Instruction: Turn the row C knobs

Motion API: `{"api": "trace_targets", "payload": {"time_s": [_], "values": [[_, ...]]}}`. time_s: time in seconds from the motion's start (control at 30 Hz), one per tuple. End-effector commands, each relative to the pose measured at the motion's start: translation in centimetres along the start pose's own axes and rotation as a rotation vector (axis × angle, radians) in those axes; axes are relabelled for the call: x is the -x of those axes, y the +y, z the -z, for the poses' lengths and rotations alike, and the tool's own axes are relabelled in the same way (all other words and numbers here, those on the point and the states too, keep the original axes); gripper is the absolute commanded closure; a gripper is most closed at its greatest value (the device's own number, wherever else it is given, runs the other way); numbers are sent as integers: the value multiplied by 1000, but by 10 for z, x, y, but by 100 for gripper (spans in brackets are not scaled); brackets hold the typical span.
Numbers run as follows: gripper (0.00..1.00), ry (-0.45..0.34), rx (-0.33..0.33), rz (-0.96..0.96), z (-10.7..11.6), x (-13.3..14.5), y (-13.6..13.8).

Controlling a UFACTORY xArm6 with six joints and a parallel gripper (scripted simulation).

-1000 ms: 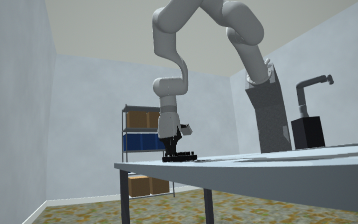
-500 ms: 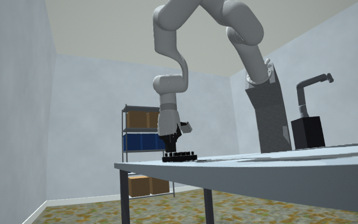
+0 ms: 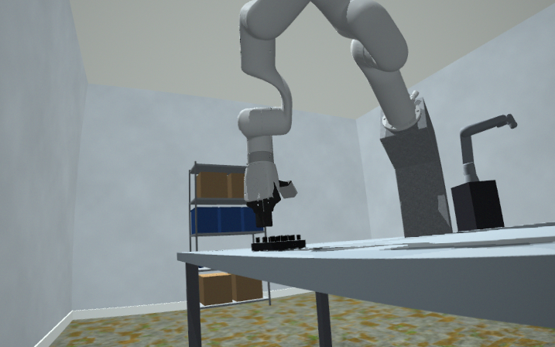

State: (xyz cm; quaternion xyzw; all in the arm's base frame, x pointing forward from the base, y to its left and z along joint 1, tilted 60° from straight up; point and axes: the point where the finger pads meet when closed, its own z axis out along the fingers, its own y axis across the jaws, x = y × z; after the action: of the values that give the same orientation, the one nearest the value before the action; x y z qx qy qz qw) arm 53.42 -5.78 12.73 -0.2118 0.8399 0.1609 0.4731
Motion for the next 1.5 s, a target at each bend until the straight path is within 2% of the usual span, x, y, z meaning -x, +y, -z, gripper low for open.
{"api": "trace_targets", "payload": {"time_s": [0.0,0.53,0.73,0.8,1.47], "values": [[81,0,-1,0,2,0,-1],[81,0,-2,46,2,0,-1],[81,0,-2,211,3,0,-1],[81,0,-2,211,3,0,-1],[81,0,-2,775,7,1,-1]]}}
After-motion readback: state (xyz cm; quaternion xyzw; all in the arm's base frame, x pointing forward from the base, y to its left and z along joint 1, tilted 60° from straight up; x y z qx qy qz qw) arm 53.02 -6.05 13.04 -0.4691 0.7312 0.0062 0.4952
